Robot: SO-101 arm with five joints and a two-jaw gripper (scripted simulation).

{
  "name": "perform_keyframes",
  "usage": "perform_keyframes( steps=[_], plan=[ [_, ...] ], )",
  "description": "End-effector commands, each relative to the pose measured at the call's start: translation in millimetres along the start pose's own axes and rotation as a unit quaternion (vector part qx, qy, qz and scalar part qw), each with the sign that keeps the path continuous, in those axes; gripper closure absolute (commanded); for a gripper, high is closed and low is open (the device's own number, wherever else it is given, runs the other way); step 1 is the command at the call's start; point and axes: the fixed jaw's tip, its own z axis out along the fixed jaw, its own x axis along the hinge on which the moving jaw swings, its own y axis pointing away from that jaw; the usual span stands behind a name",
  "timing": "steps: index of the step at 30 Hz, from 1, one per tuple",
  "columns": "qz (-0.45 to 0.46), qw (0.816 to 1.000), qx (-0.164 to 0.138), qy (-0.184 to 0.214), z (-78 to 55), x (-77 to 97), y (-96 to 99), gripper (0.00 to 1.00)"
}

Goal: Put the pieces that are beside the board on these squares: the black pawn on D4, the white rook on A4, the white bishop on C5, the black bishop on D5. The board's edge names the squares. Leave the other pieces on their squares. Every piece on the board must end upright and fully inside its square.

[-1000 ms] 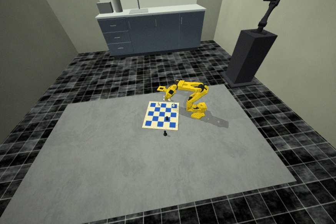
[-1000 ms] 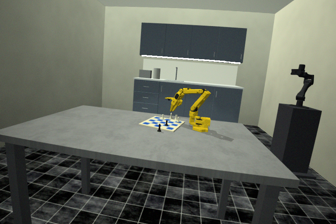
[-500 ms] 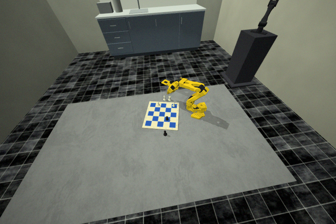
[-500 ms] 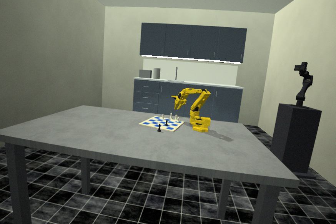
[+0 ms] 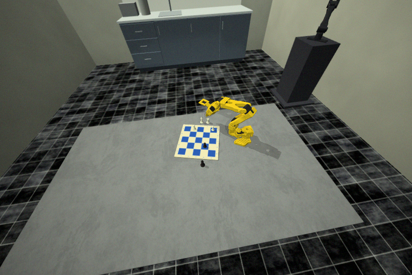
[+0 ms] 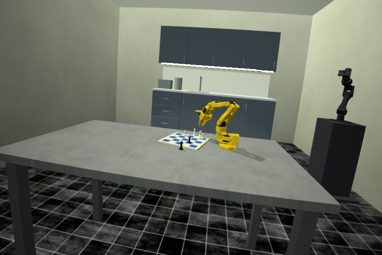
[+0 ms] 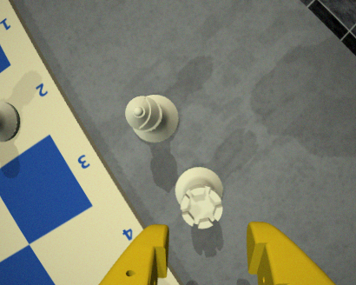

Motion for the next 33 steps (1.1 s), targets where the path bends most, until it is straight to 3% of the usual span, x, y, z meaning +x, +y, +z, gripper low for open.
perform_keyframes(
  steps=[1, 20, 33],
  plan=[
    [0.005, 1.000, 0.002, -0.001, 0.1, 1.6, -1.5, 0.88],
    [0.004, 1.000, 0.001, -0.001, -0.4, 1.1, -1.3, 0.88],
    [0.004, 1.000, 0.001, -0.001, 9.8, 7.0, -1.3, 0.88]
  ],
)
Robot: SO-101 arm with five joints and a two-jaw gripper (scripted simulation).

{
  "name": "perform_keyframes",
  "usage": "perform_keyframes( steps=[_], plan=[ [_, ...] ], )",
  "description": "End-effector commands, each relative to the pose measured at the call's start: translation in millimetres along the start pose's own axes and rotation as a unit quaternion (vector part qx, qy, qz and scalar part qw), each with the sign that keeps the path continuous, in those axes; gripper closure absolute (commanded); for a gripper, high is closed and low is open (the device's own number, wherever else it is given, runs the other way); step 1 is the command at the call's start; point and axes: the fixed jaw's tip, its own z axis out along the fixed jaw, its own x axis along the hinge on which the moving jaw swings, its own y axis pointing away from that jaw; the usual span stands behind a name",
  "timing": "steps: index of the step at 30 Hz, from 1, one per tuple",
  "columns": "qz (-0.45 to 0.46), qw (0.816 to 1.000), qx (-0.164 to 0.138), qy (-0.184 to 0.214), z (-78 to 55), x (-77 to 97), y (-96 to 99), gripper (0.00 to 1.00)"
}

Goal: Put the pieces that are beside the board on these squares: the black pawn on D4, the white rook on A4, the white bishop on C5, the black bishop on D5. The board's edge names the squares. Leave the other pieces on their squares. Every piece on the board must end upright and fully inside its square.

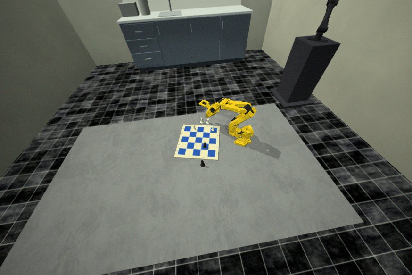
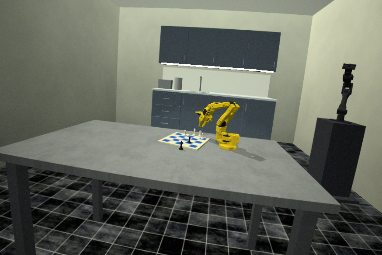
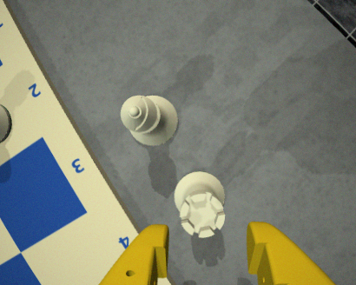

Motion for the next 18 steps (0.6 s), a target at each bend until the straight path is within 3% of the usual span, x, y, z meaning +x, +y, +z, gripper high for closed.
perform_keyframes(
  steps=[1, 18],
  plan=[
    [0.004, 1.000, 0.001, 0.006, 5.1, 4.5, -1.3, 0.88],
    [0.004, 1.000, 0.001, 0.007, 29.5, 19.3, -1.3, 0.88]
  ],
)
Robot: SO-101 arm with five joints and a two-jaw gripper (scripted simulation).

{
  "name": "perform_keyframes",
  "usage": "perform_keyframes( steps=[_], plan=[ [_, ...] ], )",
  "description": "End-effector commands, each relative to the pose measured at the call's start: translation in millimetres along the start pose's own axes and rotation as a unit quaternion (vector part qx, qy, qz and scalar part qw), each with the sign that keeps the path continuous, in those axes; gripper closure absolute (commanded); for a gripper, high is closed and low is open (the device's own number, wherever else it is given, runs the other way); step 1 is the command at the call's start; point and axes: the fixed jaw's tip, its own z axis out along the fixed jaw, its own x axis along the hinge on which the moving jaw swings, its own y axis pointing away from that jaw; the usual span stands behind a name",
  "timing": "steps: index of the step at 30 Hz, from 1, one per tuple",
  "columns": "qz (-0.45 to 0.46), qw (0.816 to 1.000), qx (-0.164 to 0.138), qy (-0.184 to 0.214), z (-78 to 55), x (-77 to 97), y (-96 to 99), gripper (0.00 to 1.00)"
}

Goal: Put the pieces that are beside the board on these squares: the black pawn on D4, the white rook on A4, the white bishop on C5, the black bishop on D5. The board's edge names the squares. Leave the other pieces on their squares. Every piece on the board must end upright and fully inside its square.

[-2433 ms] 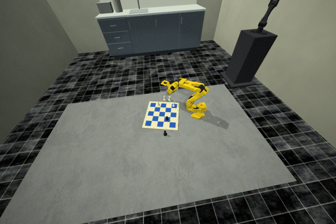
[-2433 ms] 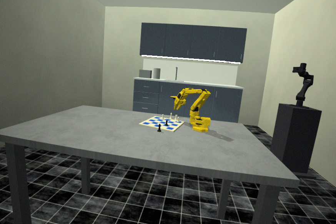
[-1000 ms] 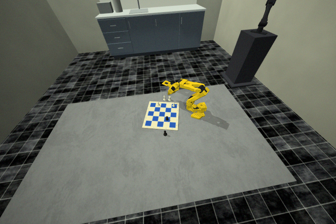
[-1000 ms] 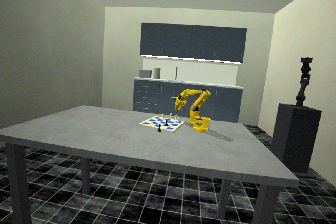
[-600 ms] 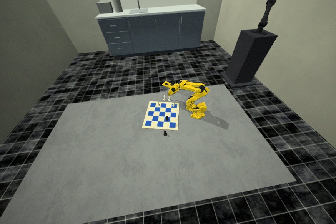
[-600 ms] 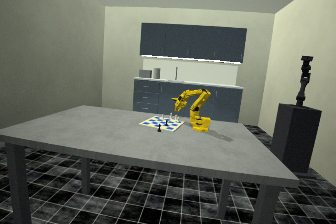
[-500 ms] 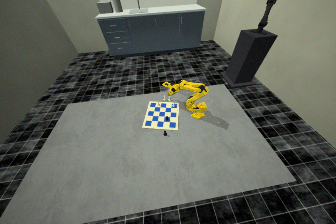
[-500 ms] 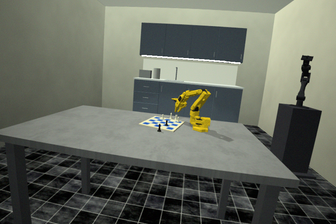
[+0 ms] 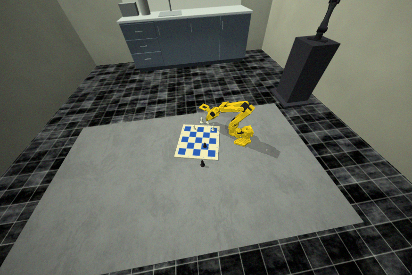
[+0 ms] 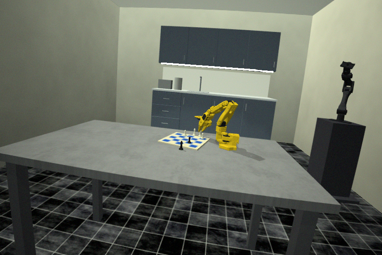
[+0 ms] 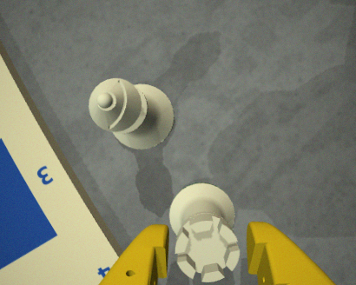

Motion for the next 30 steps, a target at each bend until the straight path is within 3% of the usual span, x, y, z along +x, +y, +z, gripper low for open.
perform_keyframes(
  steps=[1, 30],
  plan=[
    [0.004, 1.000, 0.001, 0.007, 6.4, 5.5, -1.3, 0.88],
    [0.004, 1.000, 0.001, 0.007, 14.8, 15.0, -1.0, 0.88]
  ],
)
